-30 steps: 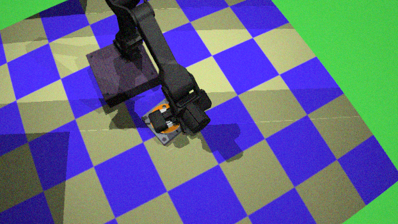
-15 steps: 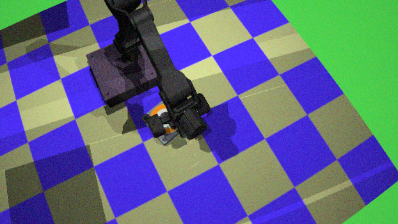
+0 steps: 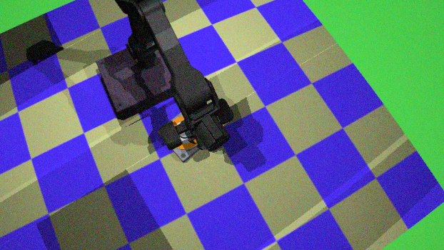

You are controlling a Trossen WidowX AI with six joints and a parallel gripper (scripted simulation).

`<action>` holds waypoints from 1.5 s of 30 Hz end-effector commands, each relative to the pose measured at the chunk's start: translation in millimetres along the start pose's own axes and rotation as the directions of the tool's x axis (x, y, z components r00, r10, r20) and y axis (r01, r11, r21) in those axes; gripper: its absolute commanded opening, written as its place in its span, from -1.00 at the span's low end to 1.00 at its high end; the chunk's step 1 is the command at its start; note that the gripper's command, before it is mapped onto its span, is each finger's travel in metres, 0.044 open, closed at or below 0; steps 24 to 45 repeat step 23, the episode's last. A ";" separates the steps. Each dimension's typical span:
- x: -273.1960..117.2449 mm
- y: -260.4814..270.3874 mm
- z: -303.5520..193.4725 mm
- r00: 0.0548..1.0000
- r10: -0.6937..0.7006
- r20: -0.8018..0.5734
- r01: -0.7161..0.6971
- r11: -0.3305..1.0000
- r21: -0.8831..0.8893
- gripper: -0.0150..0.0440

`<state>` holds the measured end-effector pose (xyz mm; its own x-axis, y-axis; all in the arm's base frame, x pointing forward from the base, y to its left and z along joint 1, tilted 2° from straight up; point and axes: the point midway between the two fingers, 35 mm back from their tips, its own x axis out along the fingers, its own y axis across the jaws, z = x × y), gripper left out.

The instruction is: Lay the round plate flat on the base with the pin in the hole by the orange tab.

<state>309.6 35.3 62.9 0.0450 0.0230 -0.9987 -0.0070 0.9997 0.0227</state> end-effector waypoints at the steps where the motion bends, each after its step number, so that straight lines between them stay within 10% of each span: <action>1: -10.5 0.0 -0.5 1.000 -0.002 0.007 0.002 1.000 -0.004 -0.49; 45: -2.7 0.1 0.1 1.000 0.000 0.003 0.000 1.000 0.000 -0.49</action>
